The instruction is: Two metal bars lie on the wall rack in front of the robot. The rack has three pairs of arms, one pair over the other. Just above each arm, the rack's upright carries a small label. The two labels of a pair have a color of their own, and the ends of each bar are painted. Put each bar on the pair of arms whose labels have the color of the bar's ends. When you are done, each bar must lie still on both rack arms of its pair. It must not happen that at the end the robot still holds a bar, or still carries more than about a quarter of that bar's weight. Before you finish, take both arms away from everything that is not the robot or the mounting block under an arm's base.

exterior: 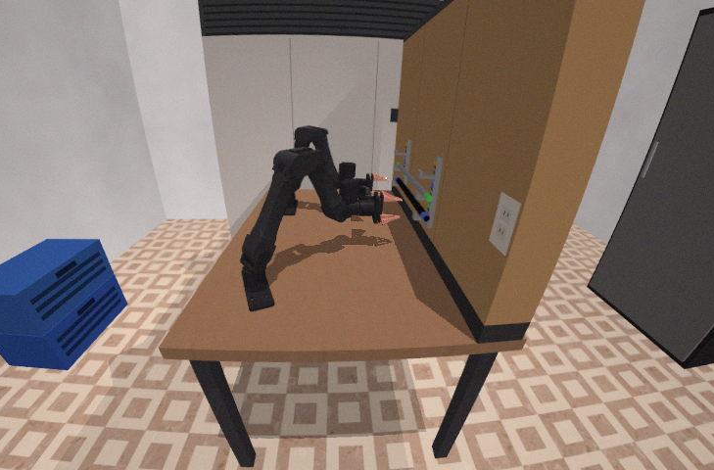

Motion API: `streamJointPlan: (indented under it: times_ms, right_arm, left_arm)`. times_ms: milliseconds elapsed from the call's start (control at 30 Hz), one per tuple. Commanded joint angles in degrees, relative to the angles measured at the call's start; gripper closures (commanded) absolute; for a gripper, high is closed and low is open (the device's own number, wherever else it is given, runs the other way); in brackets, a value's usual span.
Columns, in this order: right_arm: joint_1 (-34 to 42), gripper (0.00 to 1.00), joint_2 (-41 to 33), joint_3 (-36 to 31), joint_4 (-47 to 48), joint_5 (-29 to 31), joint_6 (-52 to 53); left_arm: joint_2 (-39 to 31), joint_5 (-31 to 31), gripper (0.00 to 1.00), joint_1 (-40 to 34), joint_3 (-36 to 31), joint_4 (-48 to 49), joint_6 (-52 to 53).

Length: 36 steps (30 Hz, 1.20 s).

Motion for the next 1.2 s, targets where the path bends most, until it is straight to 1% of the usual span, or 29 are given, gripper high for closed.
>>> streamJointPlan:
  times_ms: [0, 1167]
  right_arm:
    - [-0.9, 0.31, 0.8, 1.5, 0.4, -0.7, 0.1]
    - [-4.4, 0.31, 5.4, 10.0, -3.4, -4.2, 0.1]
  left_arm:
    - [0.6, 0.8, 0.30, 0.9, 1.8, 1.5, -0.2]
    - [6.3, 2.7, 0.30, 2.8, 11.2, -2.2, -0.2]
